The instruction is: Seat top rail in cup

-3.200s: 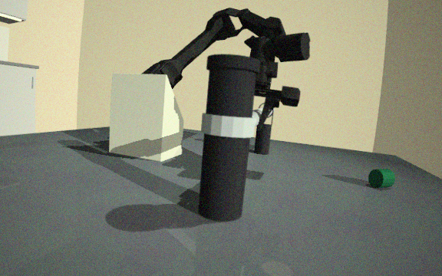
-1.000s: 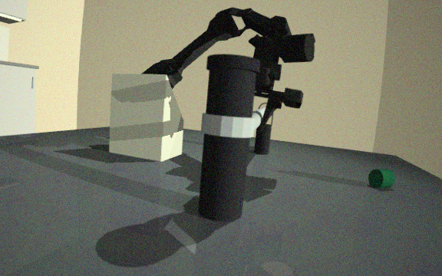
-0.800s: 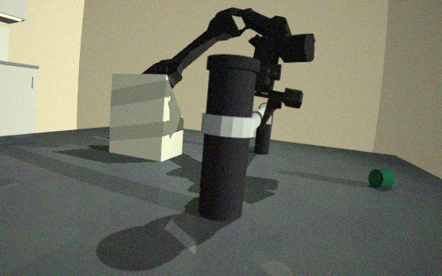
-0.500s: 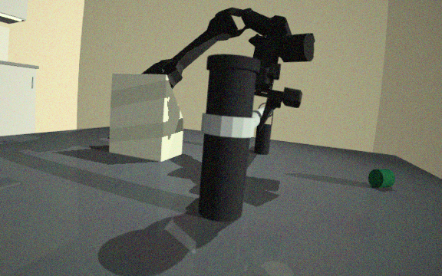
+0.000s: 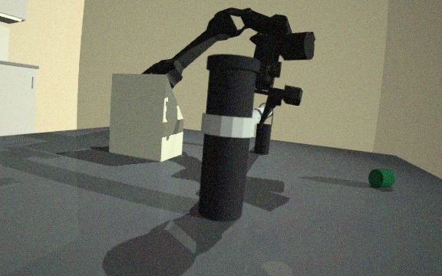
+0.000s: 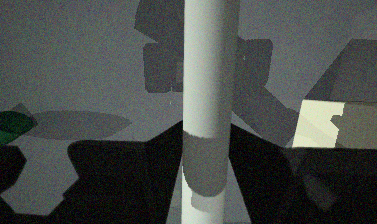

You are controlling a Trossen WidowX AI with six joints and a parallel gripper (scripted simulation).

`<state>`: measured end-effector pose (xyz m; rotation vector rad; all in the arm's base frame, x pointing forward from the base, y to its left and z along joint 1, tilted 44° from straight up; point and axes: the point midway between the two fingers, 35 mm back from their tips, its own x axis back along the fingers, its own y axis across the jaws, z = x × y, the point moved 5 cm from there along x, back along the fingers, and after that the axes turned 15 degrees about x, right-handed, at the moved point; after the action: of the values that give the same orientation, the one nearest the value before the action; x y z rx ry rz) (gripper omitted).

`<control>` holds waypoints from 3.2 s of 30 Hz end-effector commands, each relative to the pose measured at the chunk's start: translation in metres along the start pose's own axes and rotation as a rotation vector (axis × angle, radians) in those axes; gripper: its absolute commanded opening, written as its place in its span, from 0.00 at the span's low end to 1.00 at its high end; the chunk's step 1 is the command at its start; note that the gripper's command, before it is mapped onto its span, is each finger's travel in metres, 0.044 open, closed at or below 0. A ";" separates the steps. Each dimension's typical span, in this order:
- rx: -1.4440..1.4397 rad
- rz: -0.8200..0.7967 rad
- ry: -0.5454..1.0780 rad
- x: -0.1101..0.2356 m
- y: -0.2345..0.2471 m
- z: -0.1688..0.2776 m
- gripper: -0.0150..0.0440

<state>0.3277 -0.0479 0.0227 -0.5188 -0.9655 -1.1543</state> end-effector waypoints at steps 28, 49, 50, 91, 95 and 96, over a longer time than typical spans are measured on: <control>0.002 0.000 -0.002 0.000 -0.003 -0.014 0.25; 0.002 0.000 -0.002 0.000 -0.003 -0.014 0.25; 0.002 0.000 -0.002 0.000 -0.003 -0.014 0.25; 0.003 0.006 0.005 -0.001 -0.002 -0.012 0.25; 0.004 0.006 0.004 -0.001 -0.002 -0.012 0.25; 0.004 0.006 0.003 -0.001 -0.002 -0.012 0.25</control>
<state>0.3293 -0.0535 0.0143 -0.5095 -0.9512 -1.1504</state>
